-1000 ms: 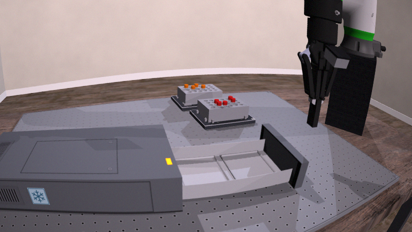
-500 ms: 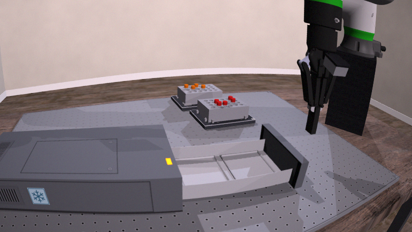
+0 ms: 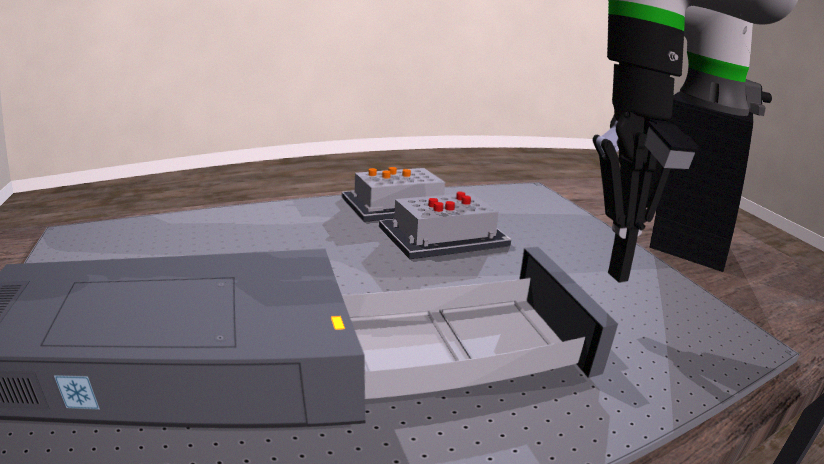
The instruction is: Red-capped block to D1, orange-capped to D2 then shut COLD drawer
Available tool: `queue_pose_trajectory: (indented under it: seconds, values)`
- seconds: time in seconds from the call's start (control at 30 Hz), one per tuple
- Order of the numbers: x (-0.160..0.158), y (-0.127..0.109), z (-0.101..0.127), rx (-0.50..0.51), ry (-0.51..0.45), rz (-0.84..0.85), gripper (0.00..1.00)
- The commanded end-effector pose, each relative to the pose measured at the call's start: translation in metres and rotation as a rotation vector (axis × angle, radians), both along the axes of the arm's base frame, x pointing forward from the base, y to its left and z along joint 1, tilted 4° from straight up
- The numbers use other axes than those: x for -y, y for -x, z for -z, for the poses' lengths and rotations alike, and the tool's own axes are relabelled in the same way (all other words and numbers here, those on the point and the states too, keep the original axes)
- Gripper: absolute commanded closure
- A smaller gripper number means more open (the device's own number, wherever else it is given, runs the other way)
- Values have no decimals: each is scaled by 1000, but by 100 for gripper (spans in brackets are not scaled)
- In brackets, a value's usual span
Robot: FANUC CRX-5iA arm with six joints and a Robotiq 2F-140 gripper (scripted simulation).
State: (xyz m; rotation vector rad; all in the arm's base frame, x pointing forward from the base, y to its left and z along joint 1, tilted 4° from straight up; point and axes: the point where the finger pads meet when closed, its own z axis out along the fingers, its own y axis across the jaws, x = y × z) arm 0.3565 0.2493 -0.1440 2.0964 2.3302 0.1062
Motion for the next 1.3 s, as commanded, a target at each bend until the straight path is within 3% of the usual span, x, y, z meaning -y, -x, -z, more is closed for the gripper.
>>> queue_pose_trajectory:
  seconds: [0.0,1.27]
  values:
    - [-1,-1,3,1,-1,0,90]
    - [-3,-3,48,1,-1,0,90]
